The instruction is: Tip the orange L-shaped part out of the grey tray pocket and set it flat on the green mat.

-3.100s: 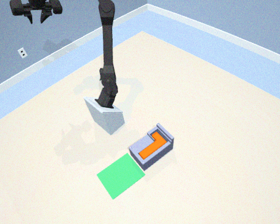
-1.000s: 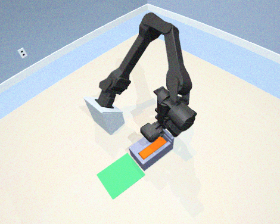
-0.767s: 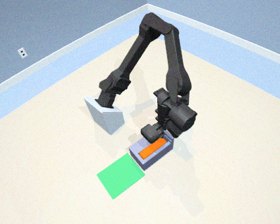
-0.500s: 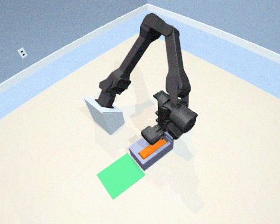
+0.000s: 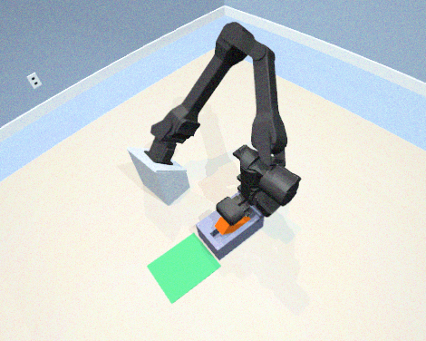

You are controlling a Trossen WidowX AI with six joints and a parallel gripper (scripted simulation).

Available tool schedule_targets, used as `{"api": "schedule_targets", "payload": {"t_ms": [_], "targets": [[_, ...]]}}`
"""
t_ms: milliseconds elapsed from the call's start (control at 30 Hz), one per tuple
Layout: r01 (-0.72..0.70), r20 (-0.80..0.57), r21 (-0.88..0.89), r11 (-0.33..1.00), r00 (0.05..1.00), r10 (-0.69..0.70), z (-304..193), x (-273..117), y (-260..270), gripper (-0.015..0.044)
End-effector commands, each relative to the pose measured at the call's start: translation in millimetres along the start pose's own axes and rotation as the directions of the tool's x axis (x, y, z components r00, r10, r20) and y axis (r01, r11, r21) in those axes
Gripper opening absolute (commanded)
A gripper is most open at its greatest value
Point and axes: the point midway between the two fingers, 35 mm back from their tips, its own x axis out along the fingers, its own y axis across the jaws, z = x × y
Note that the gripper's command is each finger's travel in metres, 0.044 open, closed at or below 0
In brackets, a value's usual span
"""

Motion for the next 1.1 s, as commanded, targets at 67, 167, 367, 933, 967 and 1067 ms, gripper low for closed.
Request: {"api": "schedule_targets", "payload": {"t_ms": [67,167,367,933,967,1067], "targets": [[0.0,-0.01,0.016,1.0,1.0,0.0,-3,4,-3,0.018],[0.0,-0.01,0.016,1.0,1.0,0.0,-3,4,-3,0.018],[0.0,-0.01,0.016,1.0,1.0,0.0,-3,4,-3,0.018],[0.001,-0.01,0.016,1.0,1.0,0.0,-2,-10,9,0.018],[0.001,-0.01,0.016,1.0,1.0,0.0,-2,-10,9,0.018],[0.002,-0.01,0.016,1.0,1.0,-0.001,-2,-12,9,0.018]]}}
